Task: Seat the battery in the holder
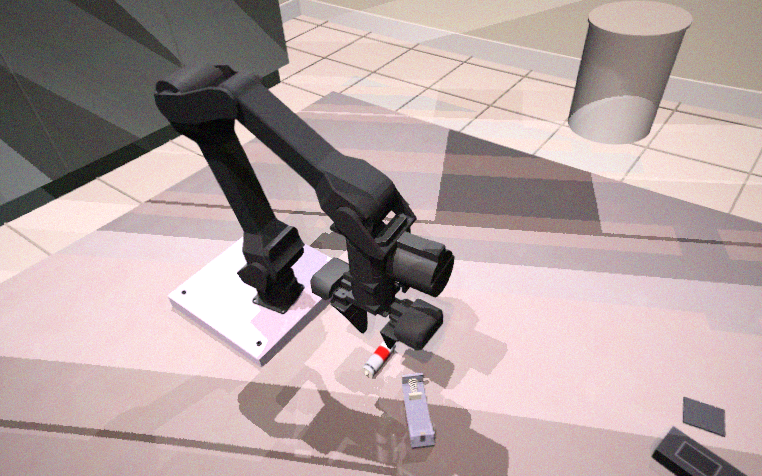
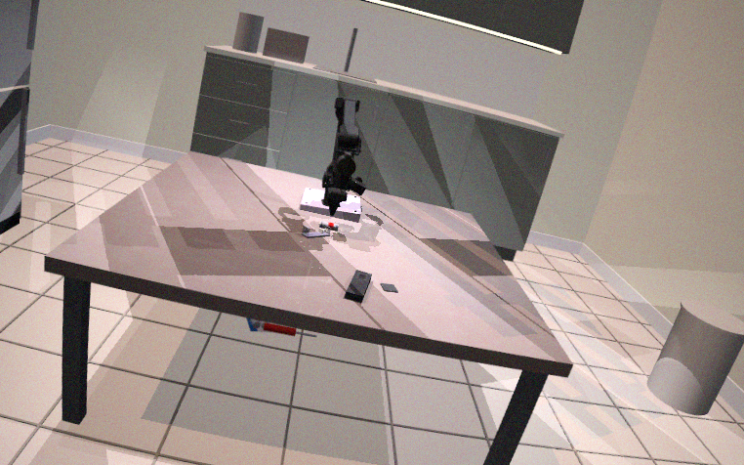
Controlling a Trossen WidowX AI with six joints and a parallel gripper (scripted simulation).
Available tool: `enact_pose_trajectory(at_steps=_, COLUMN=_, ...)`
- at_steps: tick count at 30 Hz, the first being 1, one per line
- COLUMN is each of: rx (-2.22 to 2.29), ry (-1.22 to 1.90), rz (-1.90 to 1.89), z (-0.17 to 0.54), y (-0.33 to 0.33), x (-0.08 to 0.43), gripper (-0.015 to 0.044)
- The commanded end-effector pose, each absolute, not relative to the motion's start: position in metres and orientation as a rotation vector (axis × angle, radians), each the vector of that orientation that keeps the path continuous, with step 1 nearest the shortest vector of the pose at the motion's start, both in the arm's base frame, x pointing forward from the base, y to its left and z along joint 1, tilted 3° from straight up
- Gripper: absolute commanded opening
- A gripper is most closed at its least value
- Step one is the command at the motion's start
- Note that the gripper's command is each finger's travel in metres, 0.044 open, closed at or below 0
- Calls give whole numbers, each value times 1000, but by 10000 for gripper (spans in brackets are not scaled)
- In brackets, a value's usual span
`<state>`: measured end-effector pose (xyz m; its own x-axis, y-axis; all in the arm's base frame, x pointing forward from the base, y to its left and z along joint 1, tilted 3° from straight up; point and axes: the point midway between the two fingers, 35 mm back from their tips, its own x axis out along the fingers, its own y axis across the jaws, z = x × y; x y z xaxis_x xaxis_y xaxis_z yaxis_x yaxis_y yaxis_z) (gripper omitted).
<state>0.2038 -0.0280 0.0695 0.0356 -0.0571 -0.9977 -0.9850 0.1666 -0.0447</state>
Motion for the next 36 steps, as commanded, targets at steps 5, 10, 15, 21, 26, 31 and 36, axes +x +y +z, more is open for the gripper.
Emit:
enact_pose_trajectory(at_steps=5, rx=-1167, ry=1281, rz=1052, z=64, y=-29, x=204, gripper=227)
enact_pose_trajectory(at_steps=10, rx=-1167, ry=1281, rz=1052, z=56, y=-29, x=205, gripper=227)
enact_pose_trajectory(at_steps=15, rx=-1167, ry=1281, rz=1052, z=48, y=-30, x=206, gripper=227)
enact_pose_trajectory(at_steps=21, rx=-1167, ry=1281, rz=1052, z=38, y=-31, x=206, gripper=227)
enact_pose_trajectory(at_steps=26, rx=-1167, ry=1281, rz=1052, z=30, y=-31, x=206, gripper=227)
enact_pose_trajectory(at_steps=31, rx=-1167, ry=1281, rz=1053, z=22, y=-31, x=206, gripper=227)
enact_pose_trajectory(at_steps=36, rx=-1167, ry=1281, rz=1053, z=18, y=-32, x=205, gripper=201)
